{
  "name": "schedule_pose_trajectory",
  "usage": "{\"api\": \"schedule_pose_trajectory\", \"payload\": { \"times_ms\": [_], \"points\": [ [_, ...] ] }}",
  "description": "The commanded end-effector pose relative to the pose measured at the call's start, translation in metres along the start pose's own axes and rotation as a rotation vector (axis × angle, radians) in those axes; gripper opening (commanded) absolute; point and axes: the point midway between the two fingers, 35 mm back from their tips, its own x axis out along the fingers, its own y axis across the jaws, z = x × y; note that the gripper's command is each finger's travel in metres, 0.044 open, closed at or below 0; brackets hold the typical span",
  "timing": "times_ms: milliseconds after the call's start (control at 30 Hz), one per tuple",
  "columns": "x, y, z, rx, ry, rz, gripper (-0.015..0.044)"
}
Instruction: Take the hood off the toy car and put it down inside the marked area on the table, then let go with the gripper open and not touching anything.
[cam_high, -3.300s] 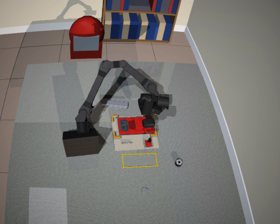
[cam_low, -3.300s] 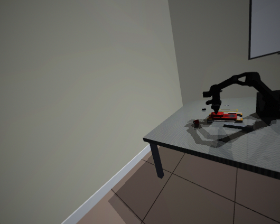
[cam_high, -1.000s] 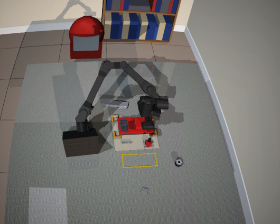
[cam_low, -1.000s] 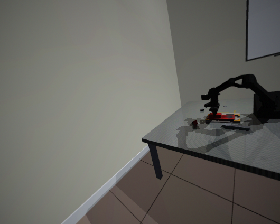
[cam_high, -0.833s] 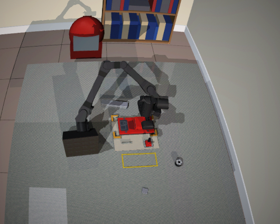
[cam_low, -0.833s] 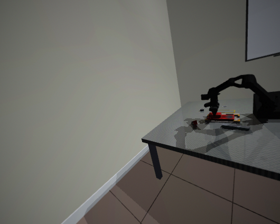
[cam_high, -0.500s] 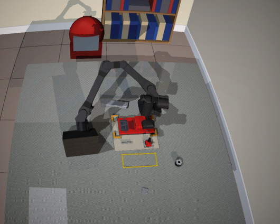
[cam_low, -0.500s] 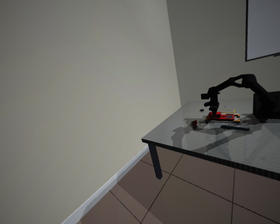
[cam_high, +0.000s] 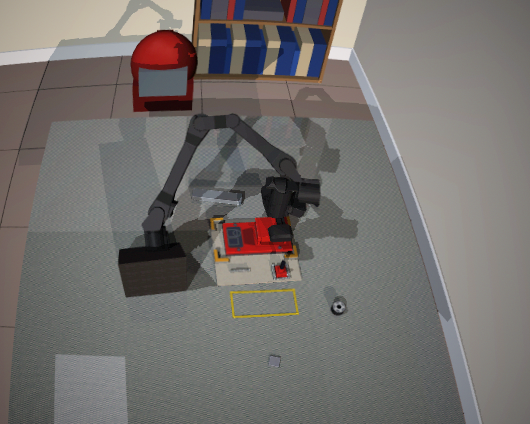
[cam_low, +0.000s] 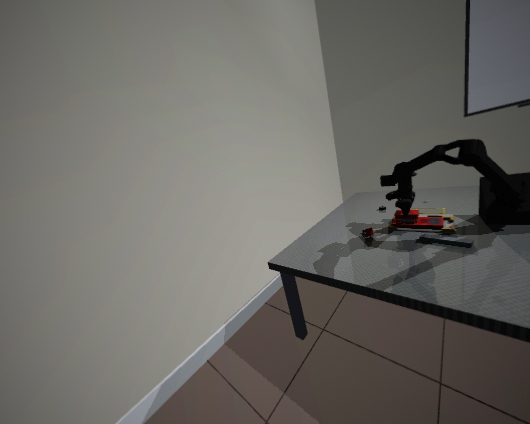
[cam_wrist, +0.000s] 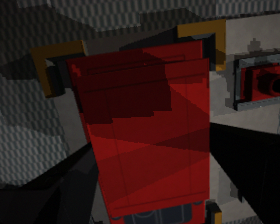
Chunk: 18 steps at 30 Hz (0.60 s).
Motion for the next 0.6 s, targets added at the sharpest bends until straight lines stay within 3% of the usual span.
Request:
{"api": "schedule_pose_trajectory", "payload": {
  "times_ms": [0, 567],
  "points": [
    [-0.004, 0.000, 0.000, -0.005, 0.000, -0.006, 0.0000],
    [-0.051, 0.000, 0.000, -0.005, 0.000, -0.007, 0.0000]
  ]
}}
